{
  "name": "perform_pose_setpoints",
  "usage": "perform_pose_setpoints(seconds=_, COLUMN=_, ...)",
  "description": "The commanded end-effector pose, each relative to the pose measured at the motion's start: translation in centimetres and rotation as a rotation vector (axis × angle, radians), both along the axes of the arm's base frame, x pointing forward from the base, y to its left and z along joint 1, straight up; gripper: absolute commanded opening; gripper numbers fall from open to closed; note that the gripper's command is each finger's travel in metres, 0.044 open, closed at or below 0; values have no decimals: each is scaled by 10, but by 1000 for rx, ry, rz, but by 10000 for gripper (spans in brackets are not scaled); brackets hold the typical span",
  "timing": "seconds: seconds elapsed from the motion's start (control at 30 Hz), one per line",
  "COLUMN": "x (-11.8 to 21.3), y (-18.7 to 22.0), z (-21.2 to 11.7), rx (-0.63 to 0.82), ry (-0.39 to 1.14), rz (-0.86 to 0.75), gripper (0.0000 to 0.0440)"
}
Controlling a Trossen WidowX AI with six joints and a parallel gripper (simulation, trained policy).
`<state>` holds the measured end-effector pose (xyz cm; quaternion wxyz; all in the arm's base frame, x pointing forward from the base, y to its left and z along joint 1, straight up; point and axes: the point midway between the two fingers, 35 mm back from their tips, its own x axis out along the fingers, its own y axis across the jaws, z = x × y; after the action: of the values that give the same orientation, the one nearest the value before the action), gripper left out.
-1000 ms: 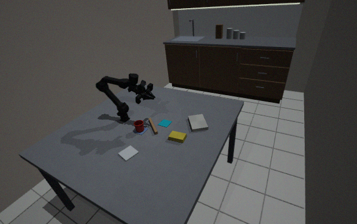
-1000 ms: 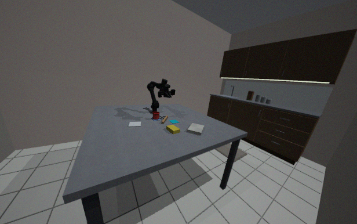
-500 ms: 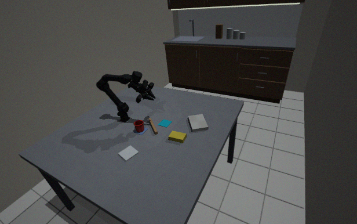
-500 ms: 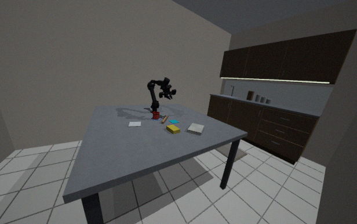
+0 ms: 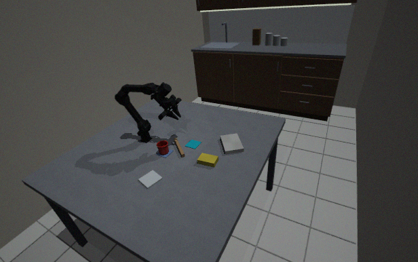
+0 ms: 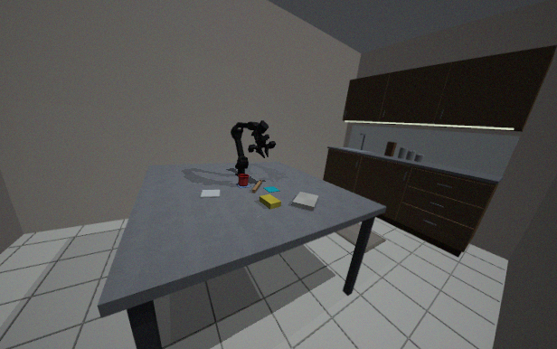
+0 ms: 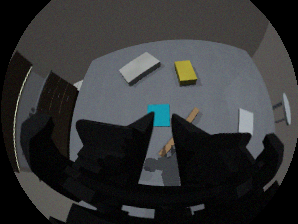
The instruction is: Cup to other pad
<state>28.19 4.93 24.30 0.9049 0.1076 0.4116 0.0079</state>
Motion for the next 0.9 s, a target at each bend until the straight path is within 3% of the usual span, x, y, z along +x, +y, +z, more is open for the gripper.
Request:
perform_pose_setpoints(seconds=0.0, x=-4, y=1, z=-5, rx=-8, ry=69, rz=1, gripper=109)
perform_pose_setpoints(seconds=0.87, x=-32, y=-18, z=-36, rx=-157, ry=487, rz=60, gripper=109)
